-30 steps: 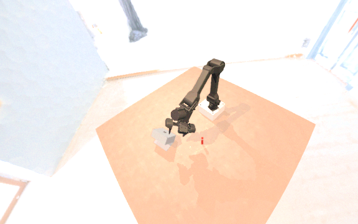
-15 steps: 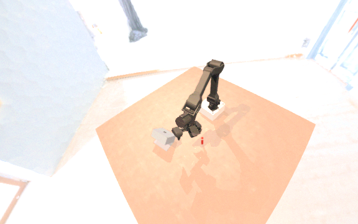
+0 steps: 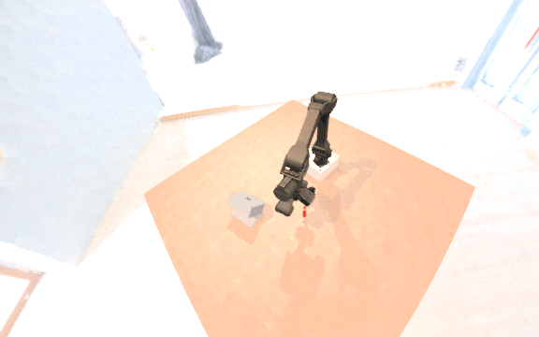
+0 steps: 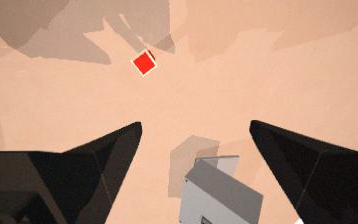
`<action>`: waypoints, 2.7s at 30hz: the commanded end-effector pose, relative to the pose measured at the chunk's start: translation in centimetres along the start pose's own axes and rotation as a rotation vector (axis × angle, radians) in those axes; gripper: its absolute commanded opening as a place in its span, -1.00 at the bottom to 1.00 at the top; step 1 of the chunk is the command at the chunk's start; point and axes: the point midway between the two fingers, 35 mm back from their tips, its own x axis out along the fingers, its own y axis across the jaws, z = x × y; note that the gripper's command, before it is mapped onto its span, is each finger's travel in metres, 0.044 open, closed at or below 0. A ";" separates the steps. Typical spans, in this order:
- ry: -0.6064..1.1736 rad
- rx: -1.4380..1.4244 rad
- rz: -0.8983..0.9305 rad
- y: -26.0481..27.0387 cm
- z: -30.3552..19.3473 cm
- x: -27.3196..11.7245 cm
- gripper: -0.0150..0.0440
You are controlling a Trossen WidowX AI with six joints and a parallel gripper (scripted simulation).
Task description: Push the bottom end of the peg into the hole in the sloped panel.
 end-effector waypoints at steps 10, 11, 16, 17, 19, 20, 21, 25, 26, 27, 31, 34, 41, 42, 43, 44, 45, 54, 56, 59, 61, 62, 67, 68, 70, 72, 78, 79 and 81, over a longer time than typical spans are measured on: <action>-0.082 -0.404 0.134 1.8 3.5 -0.6 1.00; -0.089 -0.437 0.144 2.0 3.8 -0.6 1.00; -0.117 -0.548 0.180 2.7 4.6 -0.9 1.00; -0.117 -0.548 0.180 2.7 4.6 -0.9 1.00; -0.117 -0.548 0.180 2.7 4.6 -0.9 1.00; -0.117 -0.548 0.180 2.7 4.6 -0.9 1.00; -0.117 -0.548 0.180 2.7 4.6 -0.8 1.00; -0.117 -0.548 0.180 2.8 4.7 -0.4 1.00; -0.117 -0.548 0.180 2.8 4.7 -0.2 1.00; -0.117 -0.548 0.180 2.8 4.7 0.0 1.00; -0.117 -0.548 0.180 2.9 4.7 0.6 1.00; -0.117 -0.548 0.180 3.0 4.8 1.1 1.00; -0.117 -0.548 0.180 3.2 4.8 2.2 1.00; -0.117 -0.548 0.180 3.2 4.9 2.4 1.00; -0.117 -0.548 0.180 3.2 4.9 2.6 1.00; -0.117 -0.548 0.180 3.3 4.9 2.7 1.00; -0.117 -0.548 0.180 3.3 4.9 2.9 1.00; -0.117 -0.548 0.180 3.7 5.0 4.3 1.00; -0.117 -0.548 0.180 3.8 5.0 4.6 1.00; -0.117 -0.548 0.180 4.0 5.0 5.0 1.00; -0.117 -0.548 0.180 4.0 5.0 5.2 1.00; -0.117 -0.548 0.180 4.0 5.0 5.2 1.00; -0.117 -0.548 0.180 4.0 5.0 5.2 1.00; -0.111 -0.545 0.173 3.8 4.9 5.0 0.91; -0.111 -0.545 0.173 3.8 4.9 5.0 0.73; -0.111 -0.545 0.173 3.8 4.9 5.0 0.56; -0.111 -0.545 0.173 3.8 4.9 5.0 0.02; -0.111 -0.545 0.173 3.8 4.9 5.0 -0.07; -0.111 -0.545 0.173 3.8 4.9 5.0 -0.25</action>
